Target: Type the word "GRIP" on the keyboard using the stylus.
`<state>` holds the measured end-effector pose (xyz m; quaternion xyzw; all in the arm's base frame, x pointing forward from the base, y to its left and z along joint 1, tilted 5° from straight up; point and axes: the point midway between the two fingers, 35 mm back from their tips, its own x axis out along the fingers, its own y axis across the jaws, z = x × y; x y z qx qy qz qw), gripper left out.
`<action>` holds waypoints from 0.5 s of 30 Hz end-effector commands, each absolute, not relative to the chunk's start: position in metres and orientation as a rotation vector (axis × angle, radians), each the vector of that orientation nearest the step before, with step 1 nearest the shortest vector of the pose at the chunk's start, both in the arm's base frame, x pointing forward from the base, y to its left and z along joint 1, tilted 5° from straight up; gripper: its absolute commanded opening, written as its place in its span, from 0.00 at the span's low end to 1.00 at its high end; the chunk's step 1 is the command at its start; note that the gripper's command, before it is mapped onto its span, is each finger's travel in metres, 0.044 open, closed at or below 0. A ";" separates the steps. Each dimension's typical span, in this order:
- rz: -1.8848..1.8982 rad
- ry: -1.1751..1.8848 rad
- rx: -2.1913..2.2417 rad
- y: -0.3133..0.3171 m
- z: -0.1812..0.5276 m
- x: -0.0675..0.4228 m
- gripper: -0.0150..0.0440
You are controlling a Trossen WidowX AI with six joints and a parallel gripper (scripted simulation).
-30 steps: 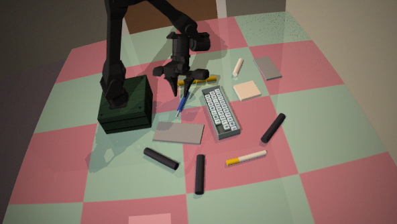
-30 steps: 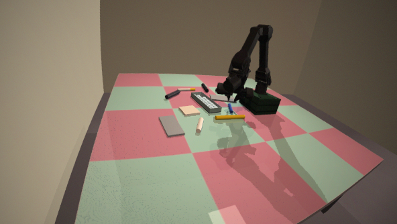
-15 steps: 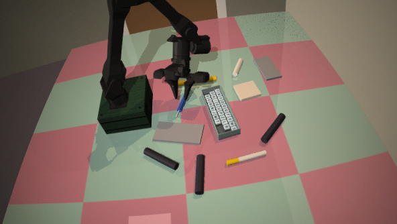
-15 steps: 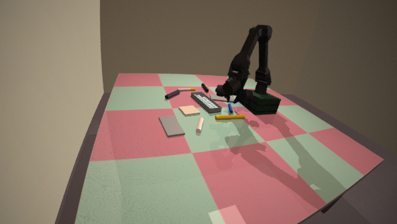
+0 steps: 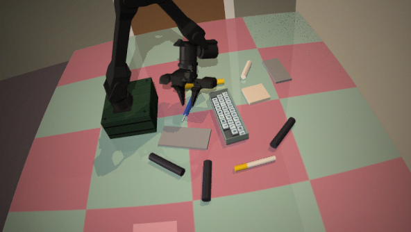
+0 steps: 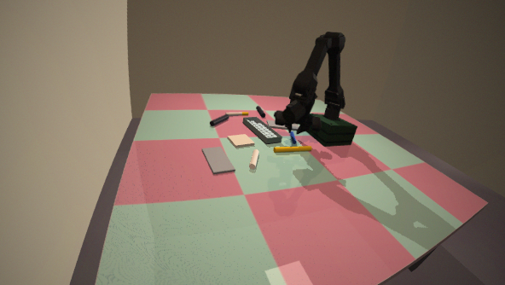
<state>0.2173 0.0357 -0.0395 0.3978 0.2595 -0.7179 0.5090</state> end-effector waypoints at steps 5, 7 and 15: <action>-1.728 0.623 0.948 0.033 -0.046 0.216 0.51; -1.728 0.623 0.948 0.033 -0.048 0.216 0.51; -1.728 0.623 0.948 0.033 -0.054 0.216 0.51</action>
